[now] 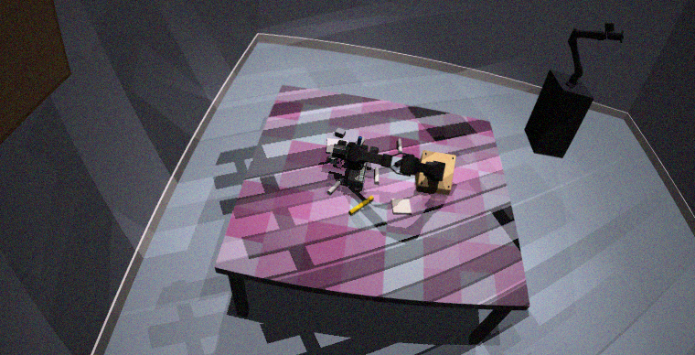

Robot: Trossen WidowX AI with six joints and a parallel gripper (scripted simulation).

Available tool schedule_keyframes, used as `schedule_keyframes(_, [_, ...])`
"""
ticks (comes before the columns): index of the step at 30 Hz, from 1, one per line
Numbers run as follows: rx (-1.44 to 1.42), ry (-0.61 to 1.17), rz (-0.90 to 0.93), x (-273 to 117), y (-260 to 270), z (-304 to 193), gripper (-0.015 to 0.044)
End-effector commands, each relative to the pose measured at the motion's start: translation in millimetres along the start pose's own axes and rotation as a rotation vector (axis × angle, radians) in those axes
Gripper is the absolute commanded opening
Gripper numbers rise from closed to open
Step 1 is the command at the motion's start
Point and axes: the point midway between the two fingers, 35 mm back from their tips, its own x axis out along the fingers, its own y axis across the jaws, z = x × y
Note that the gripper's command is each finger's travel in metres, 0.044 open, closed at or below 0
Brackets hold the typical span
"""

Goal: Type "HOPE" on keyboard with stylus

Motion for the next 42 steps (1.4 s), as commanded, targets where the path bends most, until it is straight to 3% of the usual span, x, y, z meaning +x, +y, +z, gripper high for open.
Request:
schedule_keyframes(1, [-0.001,0.000,0.001,-4.9,-0.3,-8.8,0.0081])
schedule_keyframes(14, [0.005,-0.003,0.006,-15.2,1.1,-30.8,0.0085])
schedule_keyframes(17, [0.005,-0.003,0.006,-15.2,1.1,-30.8,0.0065])
schedule_keyframes(20, [0.004,-0.002,0.005,-15.1,3.7,-31.5,0.0000])
schedule_keyframes(40, [0.000,0.001,0.001,-4.3,21.1,-18.6,0.0000])
schedule_keyframes(42, [0.000,0.001,0.001,-3.3,21.7,-16.8,0.0053])
